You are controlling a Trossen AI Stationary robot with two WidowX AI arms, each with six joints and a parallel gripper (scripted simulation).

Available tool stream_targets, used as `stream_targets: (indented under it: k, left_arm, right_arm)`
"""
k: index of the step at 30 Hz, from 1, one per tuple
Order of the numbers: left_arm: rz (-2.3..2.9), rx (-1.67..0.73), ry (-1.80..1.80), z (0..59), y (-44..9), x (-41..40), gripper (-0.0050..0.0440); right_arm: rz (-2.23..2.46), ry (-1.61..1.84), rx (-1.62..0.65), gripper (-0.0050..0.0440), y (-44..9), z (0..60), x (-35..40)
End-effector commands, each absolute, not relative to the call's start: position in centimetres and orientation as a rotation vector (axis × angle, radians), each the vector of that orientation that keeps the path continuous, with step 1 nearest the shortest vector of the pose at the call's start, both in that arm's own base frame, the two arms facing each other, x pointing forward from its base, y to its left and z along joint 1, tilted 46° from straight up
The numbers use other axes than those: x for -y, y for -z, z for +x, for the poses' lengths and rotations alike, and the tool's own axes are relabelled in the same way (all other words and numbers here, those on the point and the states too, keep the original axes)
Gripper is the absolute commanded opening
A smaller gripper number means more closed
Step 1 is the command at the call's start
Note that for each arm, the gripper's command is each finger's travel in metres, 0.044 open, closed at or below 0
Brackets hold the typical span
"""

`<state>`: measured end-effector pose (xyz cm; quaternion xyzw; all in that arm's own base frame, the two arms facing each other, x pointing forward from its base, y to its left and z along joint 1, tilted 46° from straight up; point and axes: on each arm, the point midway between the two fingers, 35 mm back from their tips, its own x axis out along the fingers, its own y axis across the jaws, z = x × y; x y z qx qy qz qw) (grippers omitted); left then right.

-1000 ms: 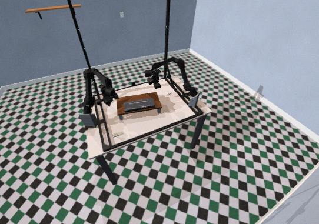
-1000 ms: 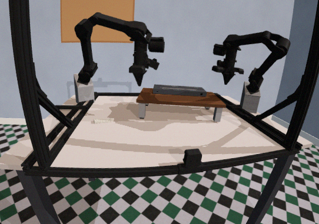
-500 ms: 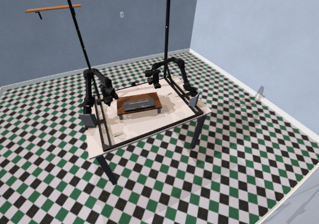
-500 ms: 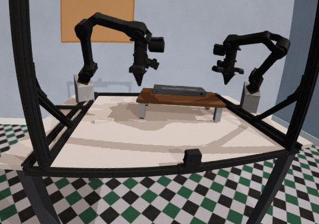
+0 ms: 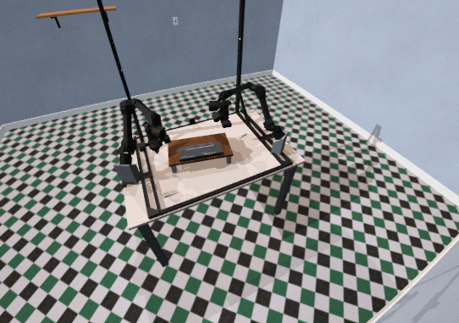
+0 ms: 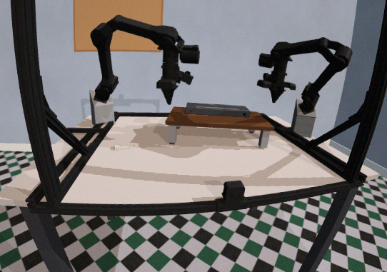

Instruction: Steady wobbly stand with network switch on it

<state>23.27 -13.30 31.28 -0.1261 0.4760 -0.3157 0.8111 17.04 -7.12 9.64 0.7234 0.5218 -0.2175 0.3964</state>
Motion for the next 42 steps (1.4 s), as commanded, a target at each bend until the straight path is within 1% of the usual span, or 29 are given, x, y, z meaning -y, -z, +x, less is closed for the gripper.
stream_targets:
  k: [1,41,42]
  left_arm:
    - [-0.274,-1.018,0.675,23.21,-31.29,13.32,0.0]
    - [-0.274,-1.018,0.675,23.21,-31.29,13.32,0.0]
    - [-0.25,-0.954,0.674,24.19,-32.24,13.32,0.0]
  right_arm:
    - [1.833,0.551,-1.322,0.0,-9.64,17.04,7.12]
    - [1.833,0.551,-1.322,0.0,-9.64,17.04,7.12]
    - [1.833,0.551,-1.322,0.0,-9.64,17.04,7.12]
